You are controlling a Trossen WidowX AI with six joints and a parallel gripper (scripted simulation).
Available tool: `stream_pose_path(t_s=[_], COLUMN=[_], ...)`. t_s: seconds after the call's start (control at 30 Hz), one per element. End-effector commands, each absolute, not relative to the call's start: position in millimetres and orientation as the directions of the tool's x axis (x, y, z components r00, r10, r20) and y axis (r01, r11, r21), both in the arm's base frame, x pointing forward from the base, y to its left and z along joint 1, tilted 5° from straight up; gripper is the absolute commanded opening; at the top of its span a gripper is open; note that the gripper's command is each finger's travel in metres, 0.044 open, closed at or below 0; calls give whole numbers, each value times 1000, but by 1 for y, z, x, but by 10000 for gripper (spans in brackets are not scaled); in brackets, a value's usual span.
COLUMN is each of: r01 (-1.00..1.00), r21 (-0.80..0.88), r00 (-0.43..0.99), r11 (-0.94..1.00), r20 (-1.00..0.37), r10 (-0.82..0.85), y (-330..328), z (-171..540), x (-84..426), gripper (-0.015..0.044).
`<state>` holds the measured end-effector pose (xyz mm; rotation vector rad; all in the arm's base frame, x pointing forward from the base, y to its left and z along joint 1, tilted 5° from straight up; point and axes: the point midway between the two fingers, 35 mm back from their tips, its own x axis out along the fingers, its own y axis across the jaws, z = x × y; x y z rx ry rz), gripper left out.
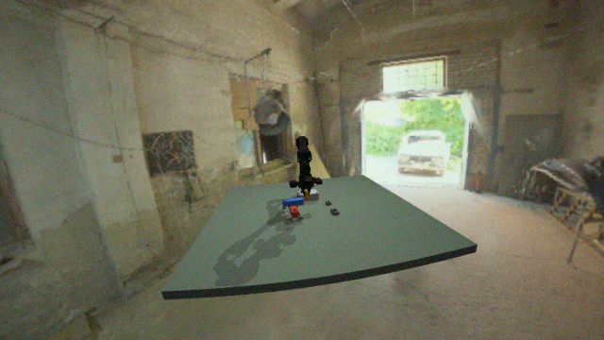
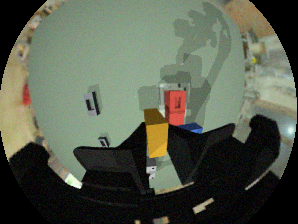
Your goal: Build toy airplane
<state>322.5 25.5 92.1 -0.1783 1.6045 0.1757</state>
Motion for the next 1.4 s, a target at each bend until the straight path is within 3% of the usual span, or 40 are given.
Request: stream_pose_path(t_s=[0.0,0.73,0.83,1.37], r01=[-226,-219,-219,-219], r21=[-4,-11,-11,-11], r00=[-38,-43,-43,-43], r11=[974,976,976,976], r20=[-999,-999,-999,-999], r10=[-13,-21,-21,-21], y=[13,-49,-49,-49], z=[89,73,73,73], x=[329,348,348,348], gripper=[0,0,65,65])
